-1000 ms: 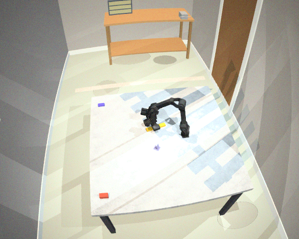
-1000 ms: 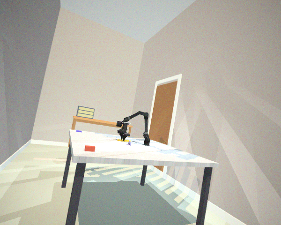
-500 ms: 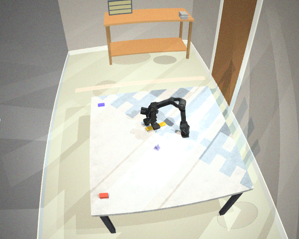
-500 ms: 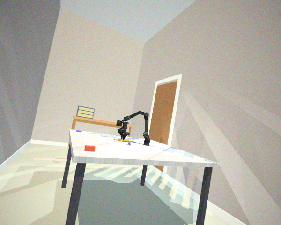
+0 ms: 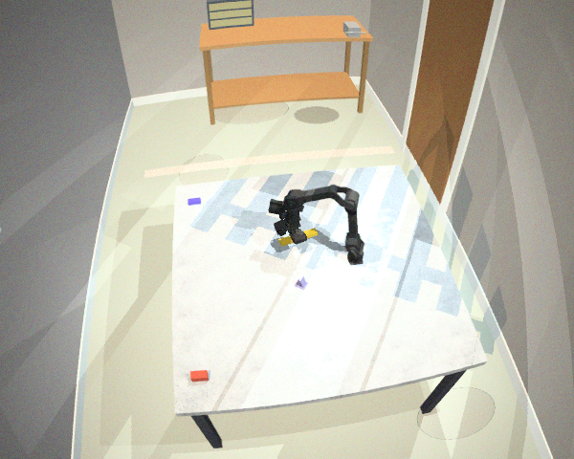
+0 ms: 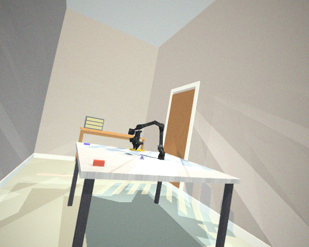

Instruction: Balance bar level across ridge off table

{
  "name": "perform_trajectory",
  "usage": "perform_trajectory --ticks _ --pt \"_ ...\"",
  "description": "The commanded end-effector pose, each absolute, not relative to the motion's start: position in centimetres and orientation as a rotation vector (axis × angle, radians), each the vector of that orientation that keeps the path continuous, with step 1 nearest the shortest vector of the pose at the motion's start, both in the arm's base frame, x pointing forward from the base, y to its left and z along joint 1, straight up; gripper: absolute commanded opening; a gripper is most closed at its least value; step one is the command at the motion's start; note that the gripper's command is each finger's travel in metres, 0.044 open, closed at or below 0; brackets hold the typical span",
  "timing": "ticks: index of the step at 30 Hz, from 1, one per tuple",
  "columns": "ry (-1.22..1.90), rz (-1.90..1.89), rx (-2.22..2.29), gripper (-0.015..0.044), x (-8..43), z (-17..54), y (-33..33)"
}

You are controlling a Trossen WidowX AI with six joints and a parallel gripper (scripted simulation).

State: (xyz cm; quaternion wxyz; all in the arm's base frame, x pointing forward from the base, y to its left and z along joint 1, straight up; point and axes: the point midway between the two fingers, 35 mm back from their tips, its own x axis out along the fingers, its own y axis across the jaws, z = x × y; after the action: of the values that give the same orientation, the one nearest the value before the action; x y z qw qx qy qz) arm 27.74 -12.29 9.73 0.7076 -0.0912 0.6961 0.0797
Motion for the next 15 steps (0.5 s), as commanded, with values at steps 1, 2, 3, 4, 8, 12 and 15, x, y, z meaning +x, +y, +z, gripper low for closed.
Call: perform_trajectory --ticks 1,2,3,4,8,12,15 --pt "1.537 0.174 -0.202 0.0000 27.8 10.8 -12.3" --pt "1.537 0.174 -0.202 0.0000 27.8 11.0 -12.2" --pt "1.537 0.174 -0.202 0.0000 27.8 11.3 -12.2" --pt "1.537 0.174 -0.202 0.0000 27.8 11.6 -12.2" --pt "1.537 0.174 -0.201 0.0000 27.7 12.6 -12.2" --pt "1.537 0.175 -0.200 0.0000 27.5 13.6 -12.1" --pt "1.537 0.175 -0.200 0.0000 27.4 14.4 -12.0"
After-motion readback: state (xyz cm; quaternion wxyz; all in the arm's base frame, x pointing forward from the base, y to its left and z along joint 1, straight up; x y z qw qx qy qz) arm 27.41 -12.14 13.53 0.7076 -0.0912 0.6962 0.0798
